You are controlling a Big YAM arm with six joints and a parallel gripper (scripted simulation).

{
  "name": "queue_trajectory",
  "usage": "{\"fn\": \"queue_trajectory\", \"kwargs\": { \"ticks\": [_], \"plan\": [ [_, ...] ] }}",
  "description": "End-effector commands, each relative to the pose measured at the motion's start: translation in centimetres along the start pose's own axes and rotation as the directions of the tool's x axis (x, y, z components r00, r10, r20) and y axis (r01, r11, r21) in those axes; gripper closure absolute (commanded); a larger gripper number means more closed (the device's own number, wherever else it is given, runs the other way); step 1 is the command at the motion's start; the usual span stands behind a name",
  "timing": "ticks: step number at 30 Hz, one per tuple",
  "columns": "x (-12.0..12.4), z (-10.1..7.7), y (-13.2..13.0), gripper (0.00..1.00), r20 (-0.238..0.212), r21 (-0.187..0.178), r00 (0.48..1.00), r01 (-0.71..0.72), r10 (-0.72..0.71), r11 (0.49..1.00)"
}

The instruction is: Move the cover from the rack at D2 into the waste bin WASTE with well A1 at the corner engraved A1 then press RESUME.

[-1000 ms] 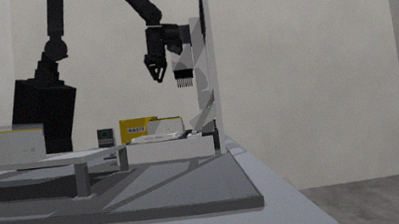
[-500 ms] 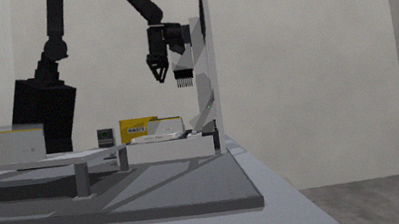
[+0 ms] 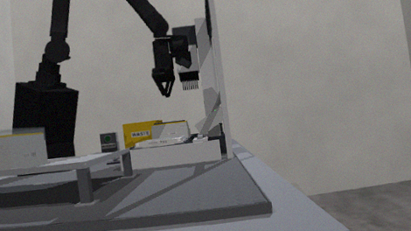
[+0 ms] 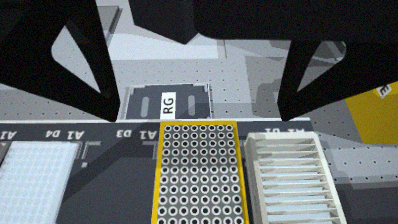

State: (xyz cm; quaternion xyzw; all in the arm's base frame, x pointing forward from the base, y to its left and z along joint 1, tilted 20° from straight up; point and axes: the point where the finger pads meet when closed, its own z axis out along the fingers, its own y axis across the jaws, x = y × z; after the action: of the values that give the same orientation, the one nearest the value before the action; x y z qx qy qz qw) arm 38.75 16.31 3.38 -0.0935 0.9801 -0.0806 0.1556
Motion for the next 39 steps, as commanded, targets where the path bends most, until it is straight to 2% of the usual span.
{"fn": "queue_trajectory", "kwargs": {
  "ticks": [1, 7, 10, 12, 13, 39],
  "plan": [
    [-0.3, 1.7, -0.2, 0.00, 0.000, 0.001, 1.000, 0.008, -0.008, 1.000],
    [-0.4, 3.7, -0.2, 0.00, 0.001, 0.000, 1.000, 0.007, -0.007, 1.000],
    [-1.0, 3.8, -0.1, 0.00, 0.013, -0.002, 1.000, 0.005, -0.005, 1.000],
    [-0.7, 4.5, -0.2, 0.00, 0.006, -0.001, 1.000, 0.006, -0.006, 1.000],
    [-1.4, 3.5, 0.3, 0.00, 0.028, -0.007, 1.000, 0.003, -0.003, 1.000],
    [-1.4, 3.5, 0.3, 0.00, 0.028, -0.007, 1.000, 0.003, -0.003, 1.000]
  ]
}}
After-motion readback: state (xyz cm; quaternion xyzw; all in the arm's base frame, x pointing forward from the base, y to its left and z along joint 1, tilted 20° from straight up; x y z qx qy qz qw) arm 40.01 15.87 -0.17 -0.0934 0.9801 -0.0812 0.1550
